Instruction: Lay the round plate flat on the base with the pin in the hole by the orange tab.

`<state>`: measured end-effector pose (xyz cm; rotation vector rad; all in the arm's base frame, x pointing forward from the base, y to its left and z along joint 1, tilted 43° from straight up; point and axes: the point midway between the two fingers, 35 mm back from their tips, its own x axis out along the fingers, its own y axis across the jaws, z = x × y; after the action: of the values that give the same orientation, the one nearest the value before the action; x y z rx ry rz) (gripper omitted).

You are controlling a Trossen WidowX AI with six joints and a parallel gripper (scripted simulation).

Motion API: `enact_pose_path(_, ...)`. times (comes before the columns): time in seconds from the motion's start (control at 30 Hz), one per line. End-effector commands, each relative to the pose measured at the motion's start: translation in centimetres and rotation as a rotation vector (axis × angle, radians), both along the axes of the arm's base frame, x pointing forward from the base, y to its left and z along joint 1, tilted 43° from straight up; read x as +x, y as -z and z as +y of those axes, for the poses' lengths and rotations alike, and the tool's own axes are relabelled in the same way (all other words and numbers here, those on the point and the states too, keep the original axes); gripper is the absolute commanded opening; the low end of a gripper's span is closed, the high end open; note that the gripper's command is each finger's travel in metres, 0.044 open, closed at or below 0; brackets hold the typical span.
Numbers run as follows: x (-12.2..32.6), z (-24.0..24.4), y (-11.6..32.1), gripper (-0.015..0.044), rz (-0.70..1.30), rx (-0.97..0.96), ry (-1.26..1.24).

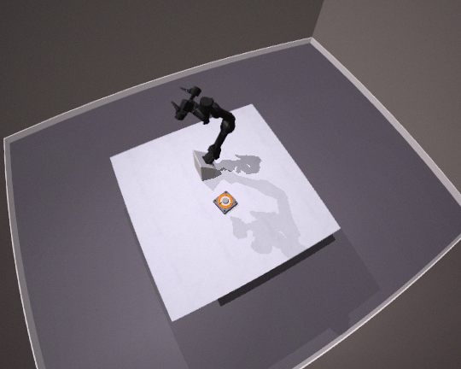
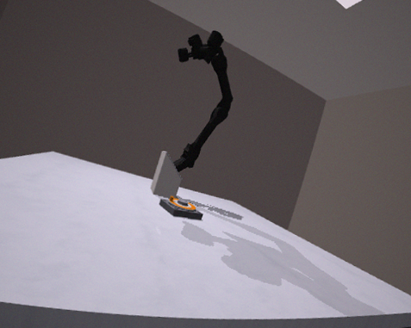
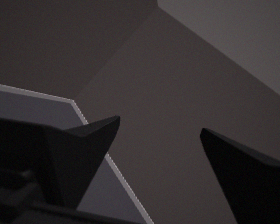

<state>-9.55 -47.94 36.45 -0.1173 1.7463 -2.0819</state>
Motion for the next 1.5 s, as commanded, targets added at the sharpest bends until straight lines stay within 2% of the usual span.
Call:
enact_pose_path(0.0, 0.5, -0.3, 0.4, 0.0374, -0.009, 0.008, -0.020)
enact_pose_path(0.1, 6.3, -2.6, 5.4, 0.0295, -0.110, 0.110, -0.235)
enact_pose_path(0.23, 11.7, -3.4, 9.8, 0.0190, -0.202, 0.207, -0.406)
enact_pose_path(0.27, 12.3, -3.4, 10.3, 0.0164, -0.213, 0.218, -0.424)
enact_pose_path(0.47, 23.3, -1.1, 19.1, 0.0006, -0.413, 0.449, -0.725)
enact_pose_path(0.57, 26.9, 0.8, 22.1, 0.0000, -0.486, 0.540, -0.814)
enact_pose_path(0.67, 32.0, 4.9, 26.3, 0.0000, -0.602, 0.690, -0.933)
enact_pose_path(0.8, 36.0, 9.6, 29.8, 0.0000, -0.712, 0.844, -1.022)
enact_pose_path(0.97, 40.9, 19.3, 34.7, 0.0000, -0.897, 1.134, -1.111)
enact_pose_path(1.1, 42.5, 25.6, 36.8, 0.0000, -1.004, 1.317, -1.121)
enact_pose_path(1.3, 42.7, 39.7, 39.1, 0.0000, -1.227, 1.738, -1.004)
enact_pose_path(1.47, 41.9, 43.0, 39.3, 0.0000, -1.276, 1.840, -0.941)
